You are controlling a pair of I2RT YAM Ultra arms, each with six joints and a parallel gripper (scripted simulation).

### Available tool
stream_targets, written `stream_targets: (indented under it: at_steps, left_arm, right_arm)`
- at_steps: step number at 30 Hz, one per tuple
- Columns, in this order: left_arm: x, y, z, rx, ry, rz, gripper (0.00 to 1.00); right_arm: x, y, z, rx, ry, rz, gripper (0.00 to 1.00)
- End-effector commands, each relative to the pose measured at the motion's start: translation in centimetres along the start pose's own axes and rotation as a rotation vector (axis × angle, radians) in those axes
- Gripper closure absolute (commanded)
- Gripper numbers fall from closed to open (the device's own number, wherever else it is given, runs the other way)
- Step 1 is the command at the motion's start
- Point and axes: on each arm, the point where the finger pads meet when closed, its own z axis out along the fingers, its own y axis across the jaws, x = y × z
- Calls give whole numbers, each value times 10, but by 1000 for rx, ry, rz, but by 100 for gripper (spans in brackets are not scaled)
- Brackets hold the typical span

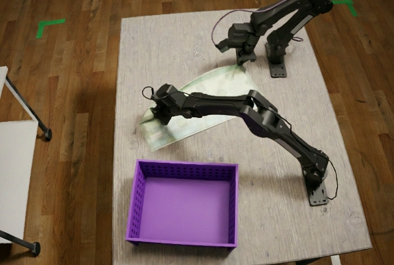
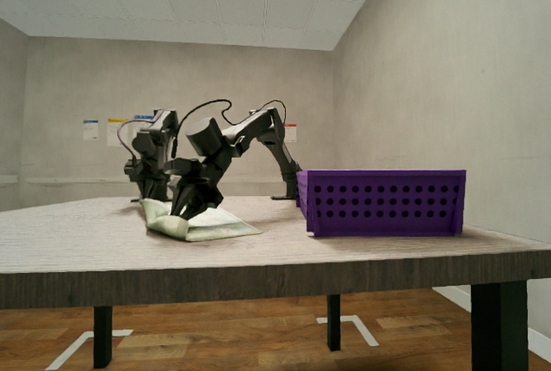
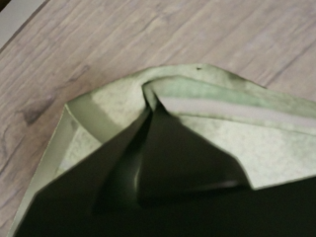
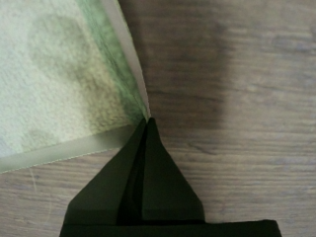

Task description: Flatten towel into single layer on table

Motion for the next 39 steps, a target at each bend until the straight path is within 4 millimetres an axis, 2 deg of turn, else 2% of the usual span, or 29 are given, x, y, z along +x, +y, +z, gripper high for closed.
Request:
stream_targets:
  at_steps: [1,3,4,7,8,9,11,12,13,14,15,17,18,20,21,24,25,26,28,29,31,32,34,35,37,38,39]
  left_arm:
    - [-11,-2,-5,-5,-3,4,88]
    - [-20,2,-11,-9,-19,0,88]
    - [-32,2,-22,-9,-42,0,67]
    - [-32,2,-22,-9,-42,0,67]
    - [-16,0,-12,-2,-15,0,67]
    - [-37,2,-27,-9,-49,0,46]
    - [-37,2,-27,-9,-49,0,46]
    - [-39,2,-30,-9,-52,0,36]
    - [-39,2,-30,-9,-52,0,36]
    - [-23,0,-19,-2,-26,0,36]
    - [-48,2,-39,-9,-65,0,36]
    - [-48,2,-39,-9,-65,0,36]
    - [-65,2,-57,-9,-90,0,36]
    - [-65,2,-57,-9,-90,0,36]
    - [-74,2,-66,-9,-103,0,36]
    - [-74,2,-66,-9,-103,0,36]
    - [-59,0,-54,-2,-77,1,36]
    - [-53,10,-64,-19,-63,-9,36]
    - [-48,10,-59,-19,-52,-9,36]
    - [-56,17,-78,-28,-91,-16,36]
    - [-53,17,-78,-28,-81,-16,36]
    - [-44,27,-97,-38,-6,-28,36]
    - [-44,27,-97,-38,-6,-28,36]
    - [-56,38,-124,-51,13,-41,36]
    - [-56,37,-124,-51,13,-41,36]
    - [-51,47,-143,-62,69,-55,36]
    - [-51,47,-143,-62,69,-55,36]
  right_arm:
    - [-13,-5,-12,14,-47,10,88]
    - [-13,-4,-12,10,-47,6,88]
    - [-15,-3,-18,9,-47,4,67]
    - [-15,-3,-18,9,-47,4,67]
    - [-15,-3,-18,9,-47,4,67]
    - [-16,-3,-25,9,-47,4,46]
    - [-16,-3,-25,9,-47,4,46]
    - [-17,-3,-28,9,-47,4,36]
    - [-17,-3,-28,9,-47,4,36]
    - [-17,-3,-28,9,-47,4,36]
    - [-19,-3,-41,9,-47,4,36]
    - [-19,-3,-41,9,-47,4,36]
    - [-24,-3,-65,9,-47,4,36]
    - [-24,-3,-65,9,-47,4,36]
    - [-27,-3,-77,9,-47,4,36]
    - [-27,-3,-77,9,-47,4,36]
    - [-27,-3,-77,9,-47,4,36]
    - [-23,5,-75,-3,2,-40,36]
    - [-25,5,-78,-6,-21,-36,36]
    - [-20,18,-83,-22,31,-108,36]
    - [-20,19,-85,-29,22,-106,36]
    - [-15,35,-96,-33,39,-182,36]
    - [-14,37,-95,-51,60,-216,36]
    - [-9,55,-107,-55,67,-296,36]
    - [-9,57,-107,-73,74,-343,36]
    - [-4,74,-118,-83,71,-425,36]
    - [-3,75,-119,-101,69,-461,36]
